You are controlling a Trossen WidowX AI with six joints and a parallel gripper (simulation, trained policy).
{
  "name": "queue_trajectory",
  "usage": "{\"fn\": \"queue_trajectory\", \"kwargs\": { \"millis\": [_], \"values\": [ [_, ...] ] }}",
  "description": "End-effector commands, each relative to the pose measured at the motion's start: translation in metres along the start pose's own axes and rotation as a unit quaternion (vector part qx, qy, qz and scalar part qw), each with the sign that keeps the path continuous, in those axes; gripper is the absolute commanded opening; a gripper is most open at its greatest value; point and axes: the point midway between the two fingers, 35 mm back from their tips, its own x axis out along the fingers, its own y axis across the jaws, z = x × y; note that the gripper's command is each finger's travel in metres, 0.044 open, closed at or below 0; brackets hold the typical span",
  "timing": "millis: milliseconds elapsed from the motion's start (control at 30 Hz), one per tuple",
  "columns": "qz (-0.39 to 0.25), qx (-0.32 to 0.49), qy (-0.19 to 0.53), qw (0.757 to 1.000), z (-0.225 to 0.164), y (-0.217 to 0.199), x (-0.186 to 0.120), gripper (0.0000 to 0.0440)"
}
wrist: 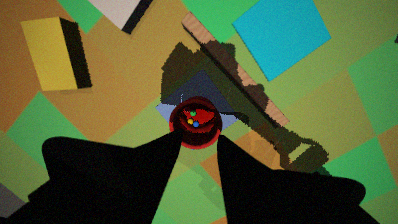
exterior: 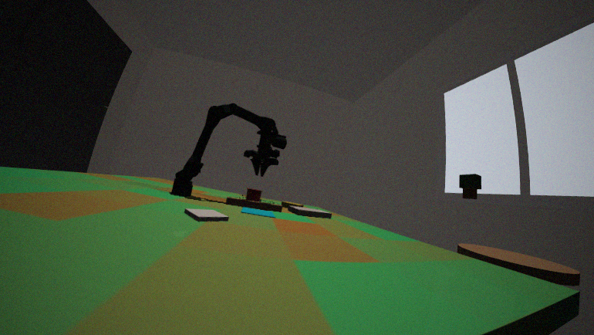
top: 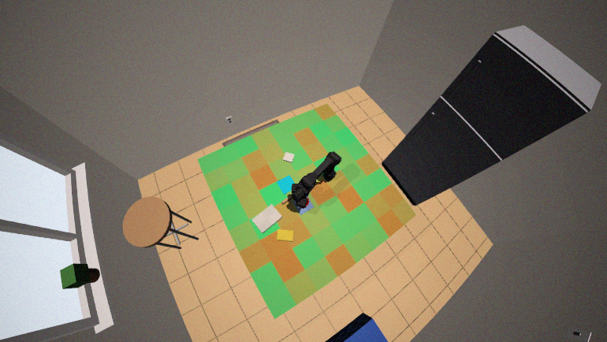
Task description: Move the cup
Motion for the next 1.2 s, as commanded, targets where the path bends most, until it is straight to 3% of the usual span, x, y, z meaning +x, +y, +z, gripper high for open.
{"fn": "queue_trajectory", "kwargs": {
  "millis": [0,1033,1133,1167],
  "values": [
    [-0.020,0.007,0.005,1.000,-0.001,-0.004,0.010,0.0155],
    [-0.097,-0.010,0.025,0.995,-0.016,-0.020,0.106,0.0176],
    [-0.097,-0.022,0.028,0.995,-0.018,-0.021,0.116,0.0167],
    [-0.097,-0.026,0.028,0.995,-0.018,-0.021,0.119,0.0144]
  ]
}}
